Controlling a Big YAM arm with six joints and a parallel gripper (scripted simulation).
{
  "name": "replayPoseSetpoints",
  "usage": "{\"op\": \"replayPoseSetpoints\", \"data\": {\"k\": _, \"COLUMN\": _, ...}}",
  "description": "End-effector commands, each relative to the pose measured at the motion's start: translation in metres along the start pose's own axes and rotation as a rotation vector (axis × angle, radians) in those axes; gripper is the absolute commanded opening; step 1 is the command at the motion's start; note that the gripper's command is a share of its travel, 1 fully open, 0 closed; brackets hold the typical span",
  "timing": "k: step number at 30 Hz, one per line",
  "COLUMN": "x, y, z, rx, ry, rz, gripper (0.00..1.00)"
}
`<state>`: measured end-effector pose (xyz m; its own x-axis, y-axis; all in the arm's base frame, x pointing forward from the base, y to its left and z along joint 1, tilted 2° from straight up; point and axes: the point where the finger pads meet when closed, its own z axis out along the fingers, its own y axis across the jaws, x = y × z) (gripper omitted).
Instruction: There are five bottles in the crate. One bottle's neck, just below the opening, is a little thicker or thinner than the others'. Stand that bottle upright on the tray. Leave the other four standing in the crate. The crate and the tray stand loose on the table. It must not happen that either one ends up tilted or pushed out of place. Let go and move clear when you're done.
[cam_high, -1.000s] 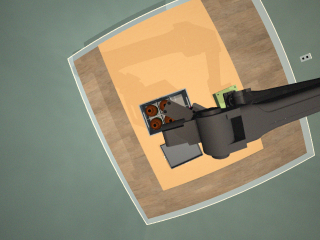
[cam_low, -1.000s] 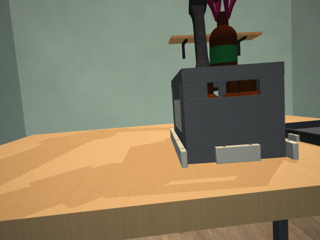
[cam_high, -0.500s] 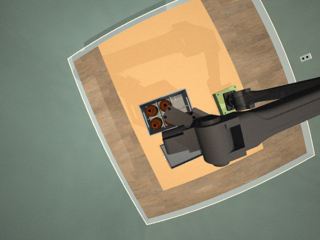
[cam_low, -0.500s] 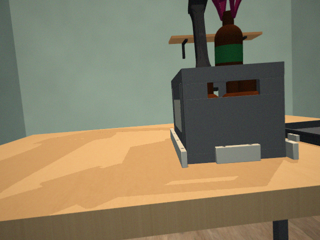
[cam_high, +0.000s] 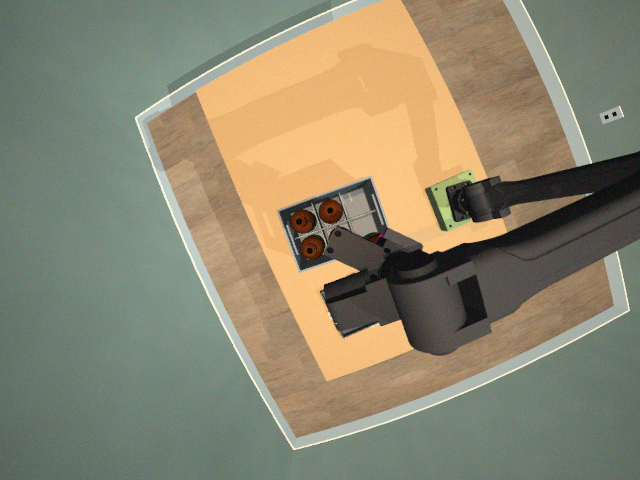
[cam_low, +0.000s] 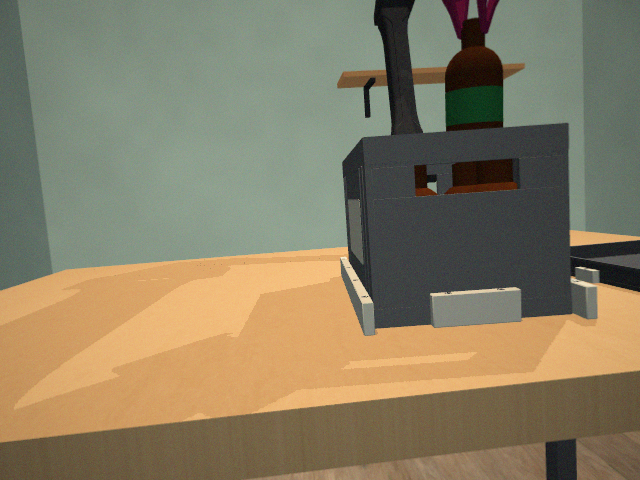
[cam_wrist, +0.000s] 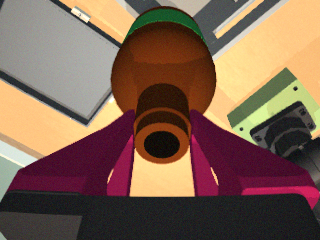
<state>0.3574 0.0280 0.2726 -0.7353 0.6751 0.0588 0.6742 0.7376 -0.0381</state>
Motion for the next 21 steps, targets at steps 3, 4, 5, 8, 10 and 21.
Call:
{"op": "replayPoseSetpoints", "data": {"k": 3, "x": -0.009, "y": 0.027, "z": -0.036, "rx": -0.069, "ry": -0.065, "rz": 0.009, "gripper": 0.0}}
{"op": "replayPoseSetpoints", "data": {"k": 4, "x": -0.008, "y": 0.029, "z": -0.036, "rx": -0.07, "ry": -0.065, "rz": 0.009, "gripper": 0.0}}
{"op": "replayPoseSetpoints", "data": {"k": 5, "x": -0.007, "y": 0.031, "z": -0.036, "rx": -0.071, "ry": -0.065, "rz": 0.009, "gripper": 0.0}}
{"op": "replayPoseSetpoints", "data": {"k": 8, "x": -0.005, "y": 0.036, "z": -0.036, "rx": -0.073, "ry": -0.065, "rz": 0.009, "gripper": 0.0}}
{"op": "replayPoseSetpoints", "data": {"k": 10, "x": -0.003, "y": 0.04, "z": -0.036, "rx": -0.074, "ry": -0.065, "rz": 0.009, "gripper": 0.0}}
{"op": "replayPoseSetpoints", "data": {"k": 21, "x": 0.007, "y": 0.058, "z": -0.036, "rx": -0.072, "ry": -0.061, "rz": 0.009, "gripper": 0.0}}
